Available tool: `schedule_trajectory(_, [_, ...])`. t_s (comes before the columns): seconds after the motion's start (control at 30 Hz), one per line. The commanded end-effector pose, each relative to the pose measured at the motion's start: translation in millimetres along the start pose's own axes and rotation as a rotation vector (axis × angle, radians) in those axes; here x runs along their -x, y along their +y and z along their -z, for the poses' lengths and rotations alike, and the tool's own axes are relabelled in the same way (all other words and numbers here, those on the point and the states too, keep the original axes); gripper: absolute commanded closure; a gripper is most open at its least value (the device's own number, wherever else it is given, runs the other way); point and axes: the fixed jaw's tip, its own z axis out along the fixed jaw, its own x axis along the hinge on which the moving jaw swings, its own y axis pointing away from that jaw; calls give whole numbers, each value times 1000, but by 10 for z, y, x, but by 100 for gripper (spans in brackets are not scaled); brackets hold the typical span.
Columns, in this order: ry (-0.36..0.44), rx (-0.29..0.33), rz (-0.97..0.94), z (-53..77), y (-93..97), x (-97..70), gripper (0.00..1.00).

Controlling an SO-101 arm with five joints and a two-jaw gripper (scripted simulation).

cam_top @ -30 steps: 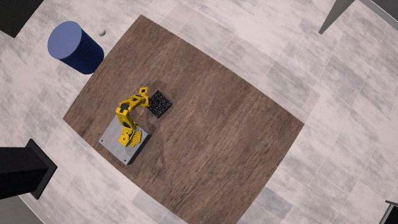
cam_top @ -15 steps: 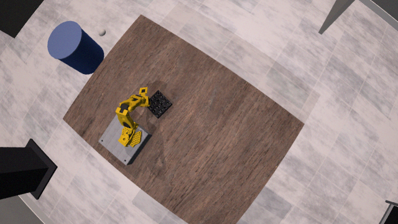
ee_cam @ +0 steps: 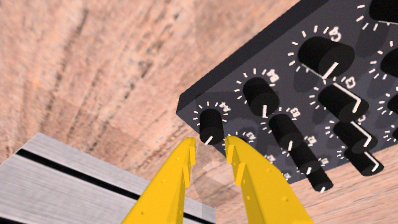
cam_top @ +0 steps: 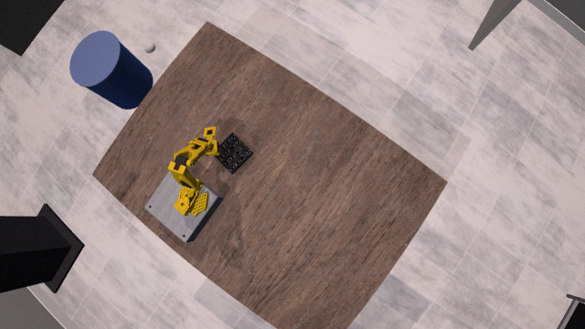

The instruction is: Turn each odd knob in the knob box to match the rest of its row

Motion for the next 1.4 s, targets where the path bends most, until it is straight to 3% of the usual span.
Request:
schedule_trajectory(0.0, [-7, -2, 8, 85, 14, 14, 92])
schedule_trajectory(0.53, [-7, -2, 8, 239, 20, 2, 92])
schedule_trajectory(1.37, [-7, -2, 8, 257, 0, 53, 92])
